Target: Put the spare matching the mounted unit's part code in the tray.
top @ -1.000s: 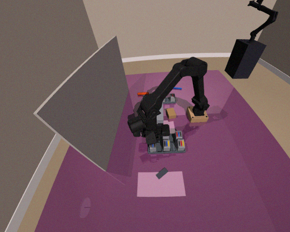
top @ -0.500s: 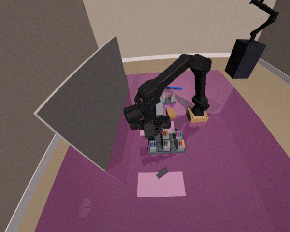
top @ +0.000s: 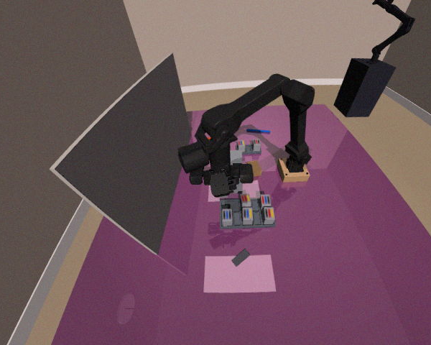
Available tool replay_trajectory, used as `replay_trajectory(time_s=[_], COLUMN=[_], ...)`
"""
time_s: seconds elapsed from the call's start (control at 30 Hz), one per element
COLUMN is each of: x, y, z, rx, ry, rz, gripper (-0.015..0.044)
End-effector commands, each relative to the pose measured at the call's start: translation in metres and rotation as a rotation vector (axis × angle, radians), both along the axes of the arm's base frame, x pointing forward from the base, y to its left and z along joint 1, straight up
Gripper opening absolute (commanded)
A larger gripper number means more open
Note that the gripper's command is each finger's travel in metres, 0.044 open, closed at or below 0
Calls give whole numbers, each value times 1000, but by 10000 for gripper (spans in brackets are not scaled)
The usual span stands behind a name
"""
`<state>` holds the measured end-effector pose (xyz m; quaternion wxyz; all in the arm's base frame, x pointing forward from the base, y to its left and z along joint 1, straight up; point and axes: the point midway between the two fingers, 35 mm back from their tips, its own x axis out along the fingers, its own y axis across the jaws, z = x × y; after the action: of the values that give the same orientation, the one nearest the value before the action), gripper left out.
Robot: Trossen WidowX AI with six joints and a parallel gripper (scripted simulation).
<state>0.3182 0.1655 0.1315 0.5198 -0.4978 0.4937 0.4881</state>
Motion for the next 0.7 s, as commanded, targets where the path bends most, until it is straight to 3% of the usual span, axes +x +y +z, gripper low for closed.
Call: replay_trajectory(time_s=[0.0, 0.37, 0.67], x=[0, 1, 20], y=[-1, -8, -57], z=[16, 43, 44], rx=[0, -2, -15], ry=[3, 7, 3], rz=[3, 0, -18], gripper=[0, 0, 0])
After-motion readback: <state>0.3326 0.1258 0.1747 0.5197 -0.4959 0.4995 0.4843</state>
